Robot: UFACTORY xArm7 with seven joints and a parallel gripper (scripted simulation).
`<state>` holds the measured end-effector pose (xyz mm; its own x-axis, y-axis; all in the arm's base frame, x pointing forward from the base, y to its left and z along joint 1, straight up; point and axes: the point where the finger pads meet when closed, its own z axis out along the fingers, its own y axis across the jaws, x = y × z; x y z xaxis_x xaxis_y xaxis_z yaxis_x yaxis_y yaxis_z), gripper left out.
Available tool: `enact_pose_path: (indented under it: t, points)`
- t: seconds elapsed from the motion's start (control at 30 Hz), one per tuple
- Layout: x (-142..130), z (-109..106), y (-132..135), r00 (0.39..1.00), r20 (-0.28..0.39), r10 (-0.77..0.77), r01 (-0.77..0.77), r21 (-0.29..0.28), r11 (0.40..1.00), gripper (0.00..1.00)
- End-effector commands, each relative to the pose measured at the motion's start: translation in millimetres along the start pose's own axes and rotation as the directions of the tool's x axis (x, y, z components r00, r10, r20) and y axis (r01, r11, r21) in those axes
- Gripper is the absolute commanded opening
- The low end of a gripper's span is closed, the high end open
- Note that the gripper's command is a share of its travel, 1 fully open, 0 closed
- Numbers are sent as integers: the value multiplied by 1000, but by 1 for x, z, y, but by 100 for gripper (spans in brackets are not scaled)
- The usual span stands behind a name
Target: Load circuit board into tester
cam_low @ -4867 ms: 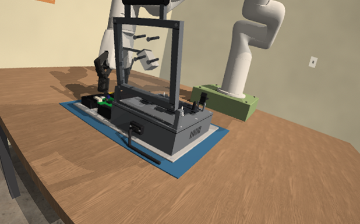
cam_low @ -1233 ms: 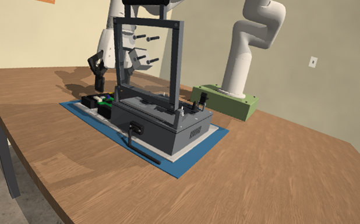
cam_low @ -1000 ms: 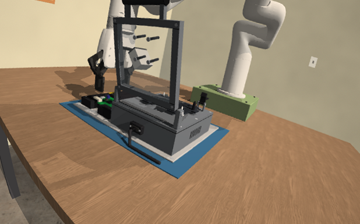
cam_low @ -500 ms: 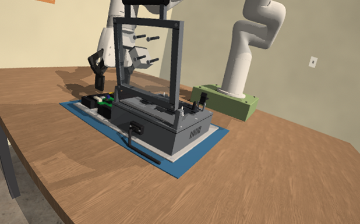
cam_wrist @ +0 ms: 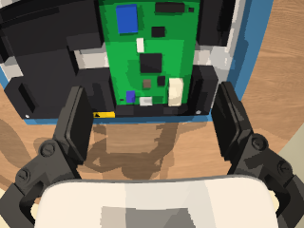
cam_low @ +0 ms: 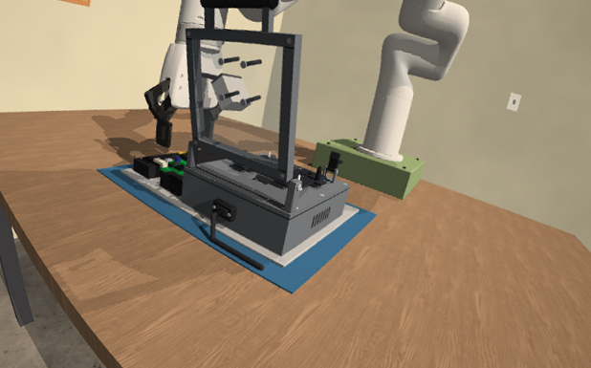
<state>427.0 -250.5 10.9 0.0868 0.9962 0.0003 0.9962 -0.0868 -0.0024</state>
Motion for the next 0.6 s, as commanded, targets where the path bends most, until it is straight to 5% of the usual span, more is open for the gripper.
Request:
enact_pose_path:
  t: [0.0,0.57]
  points:
    - [-1,-3,1,1000,1,0,0,-4,1000,100]
    - [-1,-5,1,1000,1,0,0,-4,1000,100]
